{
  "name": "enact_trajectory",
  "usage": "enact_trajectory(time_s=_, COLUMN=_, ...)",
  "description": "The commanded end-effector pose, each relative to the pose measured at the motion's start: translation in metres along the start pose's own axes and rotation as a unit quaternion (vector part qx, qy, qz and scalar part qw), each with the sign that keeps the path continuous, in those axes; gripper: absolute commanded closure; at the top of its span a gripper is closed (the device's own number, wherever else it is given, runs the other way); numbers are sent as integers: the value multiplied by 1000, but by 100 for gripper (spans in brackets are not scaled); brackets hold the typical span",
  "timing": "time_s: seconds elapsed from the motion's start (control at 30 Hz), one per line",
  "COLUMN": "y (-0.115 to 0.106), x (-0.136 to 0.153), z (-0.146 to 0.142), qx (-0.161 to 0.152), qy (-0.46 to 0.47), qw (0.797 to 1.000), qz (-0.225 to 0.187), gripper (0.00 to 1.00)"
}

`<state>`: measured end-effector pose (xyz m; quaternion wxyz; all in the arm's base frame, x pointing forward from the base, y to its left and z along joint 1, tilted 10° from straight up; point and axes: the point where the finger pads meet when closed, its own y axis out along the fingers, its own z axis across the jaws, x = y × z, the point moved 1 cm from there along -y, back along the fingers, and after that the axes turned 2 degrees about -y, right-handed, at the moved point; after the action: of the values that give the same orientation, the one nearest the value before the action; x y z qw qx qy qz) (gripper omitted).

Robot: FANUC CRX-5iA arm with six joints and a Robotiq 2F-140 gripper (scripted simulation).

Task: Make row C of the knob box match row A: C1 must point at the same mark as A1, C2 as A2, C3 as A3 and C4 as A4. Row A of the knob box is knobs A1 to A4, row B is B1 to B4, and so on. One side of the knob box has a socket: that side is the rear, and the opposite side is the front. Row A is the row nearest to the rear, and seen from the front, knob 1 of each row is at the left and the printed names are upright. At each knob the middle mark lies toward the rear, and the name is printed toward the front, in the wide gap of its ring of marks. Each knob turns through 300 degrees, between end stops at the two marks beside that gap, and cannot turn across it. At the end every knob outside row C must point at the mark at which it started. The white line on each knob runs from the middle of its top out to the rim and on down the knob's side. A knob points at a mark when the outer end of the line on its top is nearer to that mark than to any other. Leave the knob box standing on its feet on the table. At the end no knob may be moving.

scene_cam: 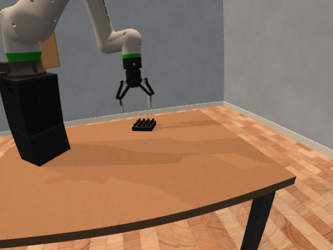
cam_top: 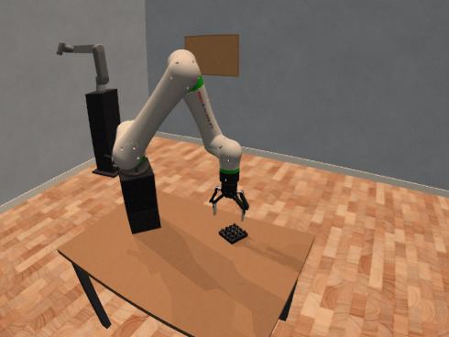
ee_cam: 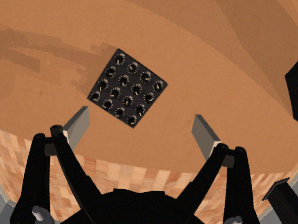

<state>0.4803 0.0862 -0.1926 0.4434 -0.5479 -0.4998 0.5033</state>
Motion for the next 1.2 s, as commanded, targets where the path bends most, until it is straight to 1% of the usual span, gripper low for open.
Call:
enact_trajectory(time_s=0.0, y=-2, x=-5, z=-4, qx=-8, qy=77, qw=997, qz=6, gripper=0)
enact_trajectory(time_s=0.17, y=-5, x=-11, z=-7, qx=-8, qy=160, qw=987, qz=5, gripper=0)
enact_trajectory(time_s=0.33, y=-7, x=-17, z=-11, qx=-8, qy=240, qw=971, qz=4, gripper=0)
enact_trajectory(time_s=0.5, y=-8, x=-18, z=-11, qx=-8, qy=250, qw=968, qz=4, gripper=0)
enact_trajectory(time_s=0.53, y=-8, x=-18, z=-11, qx=-8, qy=250, qw=968, qz=4, gripper=88)
enact_trajectory(time_s=1.17, y=-8, x=-18, z=-11, qx=-8, qy=250, qw=968, qz=4, gripper=88)
